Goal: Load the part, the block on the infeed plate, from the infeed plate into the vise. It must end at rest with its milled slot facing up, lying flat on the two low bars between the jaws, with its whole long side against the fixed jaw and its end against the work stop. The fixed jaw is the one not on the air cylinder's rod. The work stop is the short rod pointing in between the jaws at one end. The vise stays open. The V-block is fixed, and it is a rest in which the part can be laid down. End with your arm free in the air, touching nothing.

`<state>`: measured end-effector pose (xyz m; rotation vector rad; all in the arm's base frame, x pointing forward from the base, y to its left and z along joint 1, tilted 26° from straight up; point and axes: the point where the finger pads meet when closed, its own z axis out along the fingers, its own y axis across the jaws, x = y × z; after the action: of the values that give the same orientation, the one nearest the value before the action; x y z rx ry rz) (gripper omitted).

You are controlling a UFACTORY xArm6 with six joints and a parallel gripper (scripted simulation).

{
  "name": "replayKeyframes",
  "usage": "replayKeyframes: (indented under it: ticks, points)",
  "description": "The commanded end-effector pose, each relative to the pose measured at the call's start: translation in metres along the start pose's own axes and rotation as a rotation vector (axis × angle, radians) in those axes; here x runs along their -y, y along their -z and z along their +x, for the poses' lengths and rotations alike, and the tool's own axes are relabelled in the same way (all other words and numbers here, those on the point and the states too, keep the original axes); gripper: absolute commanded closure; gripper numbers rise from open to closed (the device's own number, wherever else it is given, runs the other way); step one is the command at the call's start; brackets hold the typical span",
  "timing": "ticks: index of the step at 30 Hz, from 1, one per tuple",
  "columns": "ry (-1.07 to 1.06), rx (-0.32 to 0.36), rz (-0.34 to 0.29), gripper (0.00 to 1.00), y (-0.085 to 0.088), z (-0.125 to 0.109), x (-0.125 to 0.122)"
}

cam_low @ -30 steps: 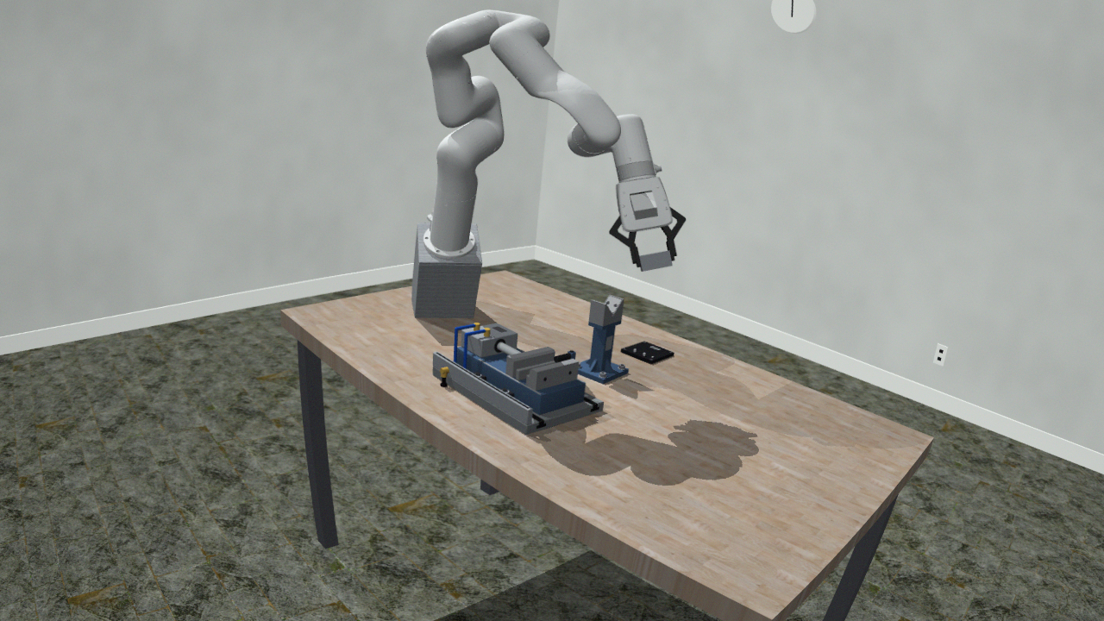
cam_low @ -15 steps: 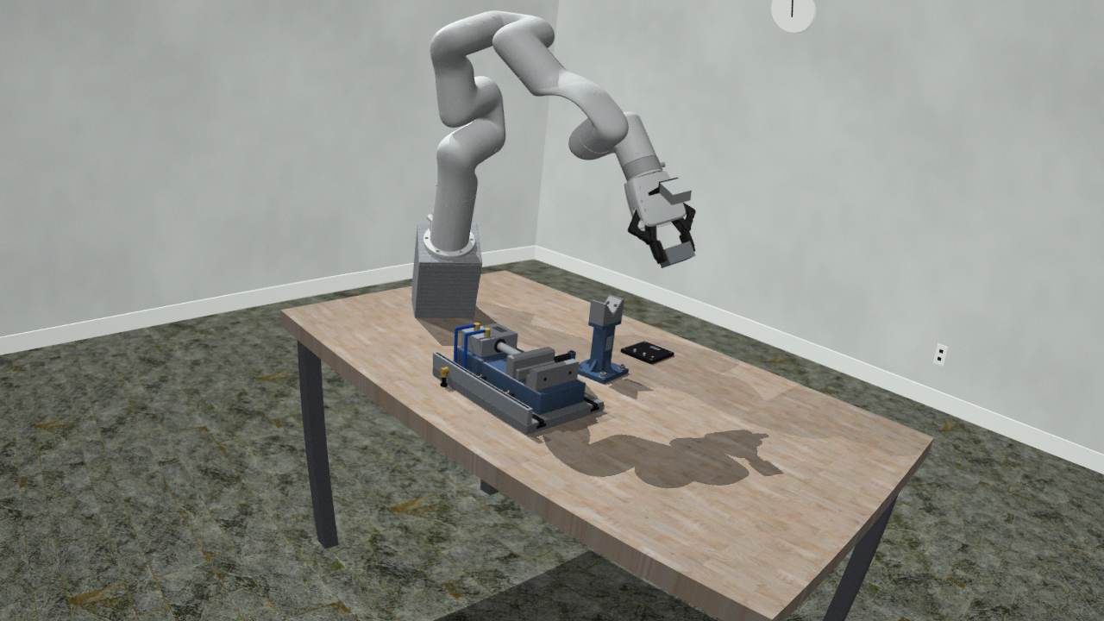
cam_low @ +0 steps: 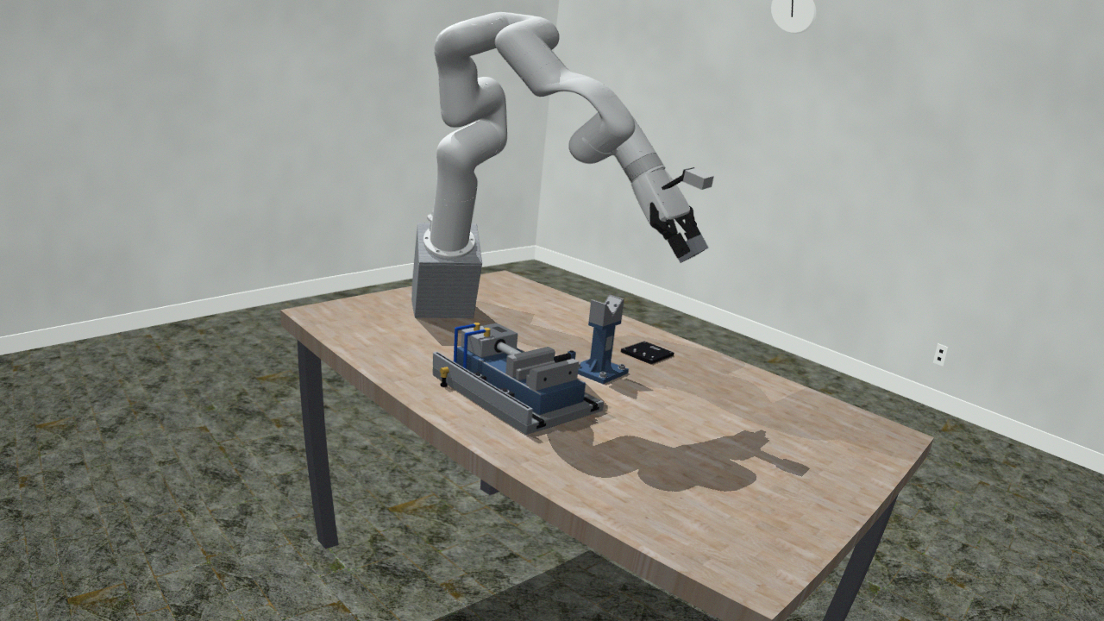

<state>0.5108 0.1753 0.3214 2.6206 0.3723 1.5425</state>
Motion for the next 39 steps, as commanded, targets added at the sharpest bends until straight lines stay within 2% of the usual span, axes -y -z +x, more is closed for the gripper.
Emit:
replayKeyframes:
  ticks: [1,16,18,33,35,39]
  points:
    - [0.056,-0.018,0.018,1.0,0.0,0.005,0.001]
    - [0.651,-0.094,0.123,1.0,0.0,0.006,0.004]
    - [0.651,-0.094,0.123,1.0,0.0,0.006,0.004]
    - [1.251,-0.112,0.228,1.0,0.001,-0.022,-0.012]
    - [1.251,-0.112,0.228,1.0,0.001,-0.022,-0.012]
    - [1.404,-0.107,0.26,1.0,0.002,-0.033,-0.02]
